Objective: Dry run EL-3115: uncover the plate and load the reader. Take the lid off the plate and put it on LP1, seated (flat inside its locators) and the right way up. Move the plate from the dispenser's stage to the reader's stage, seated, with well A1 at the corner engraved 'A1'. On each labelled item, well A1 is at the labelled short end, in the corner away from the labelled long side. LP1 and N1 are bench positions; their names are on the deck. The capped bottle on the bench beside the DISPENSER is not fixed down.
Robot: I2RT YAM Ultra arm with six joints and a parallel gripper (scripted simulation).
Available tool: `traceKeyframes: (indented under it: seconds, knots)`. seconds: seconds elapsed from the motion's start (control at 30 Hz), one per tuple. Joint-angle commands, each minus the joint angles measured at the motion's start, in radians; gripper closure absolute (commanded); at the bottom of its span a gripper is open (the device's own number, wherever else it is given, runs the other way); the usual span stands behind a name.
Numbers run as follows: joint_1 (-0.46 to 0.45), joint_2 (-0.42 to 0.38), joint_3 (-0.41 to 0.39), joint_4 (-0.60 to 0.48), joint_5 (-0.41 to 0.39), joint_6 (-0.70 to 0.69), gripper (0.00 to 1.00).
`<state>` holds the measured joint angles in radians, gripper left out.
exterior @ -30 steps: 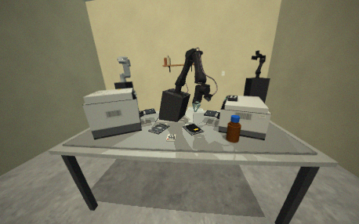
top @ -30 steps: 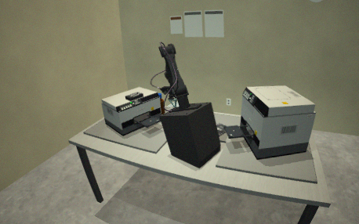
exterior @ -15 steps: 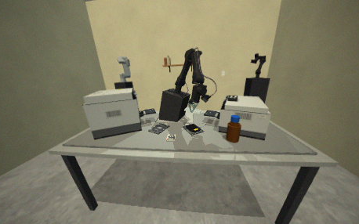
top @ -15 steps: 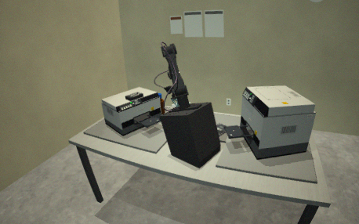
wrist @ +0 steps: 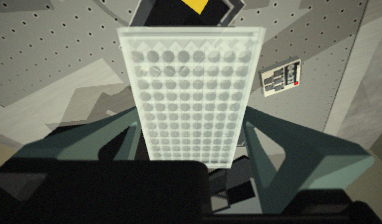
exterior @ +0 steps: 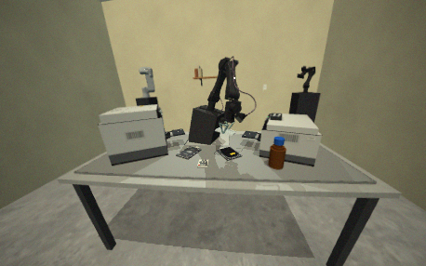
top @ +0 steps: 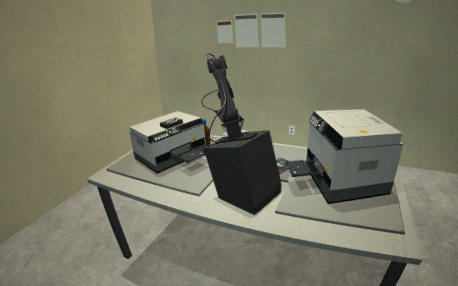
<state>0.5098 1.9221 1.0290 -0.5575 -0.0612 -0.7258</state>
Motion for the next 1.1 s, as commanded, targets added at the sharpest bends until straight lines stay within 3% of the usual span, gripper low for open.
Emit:
traceKeyframes:
  seconds: [0.0, 0.3, 0.43, 0.73, 1.07]
  knots:
    - [-0.021, 0.002, 0.039, -0.014, -0.003, 0.045, 0.14]
    - [-0.086, 0.022, 0.038, -0.006, -0.011, 0.085, 0.14]
    - [-0.068, -0.012, 0.041, -0.014, -0.009, 0.108, 0.14]
    - [-0.157, 0.016, 0.039, 0.0, -0.015, 0.141, 0.14]
    - [-0.174, 0.034, 0.043, -0.016, -0.013, 0.217, 0.14]
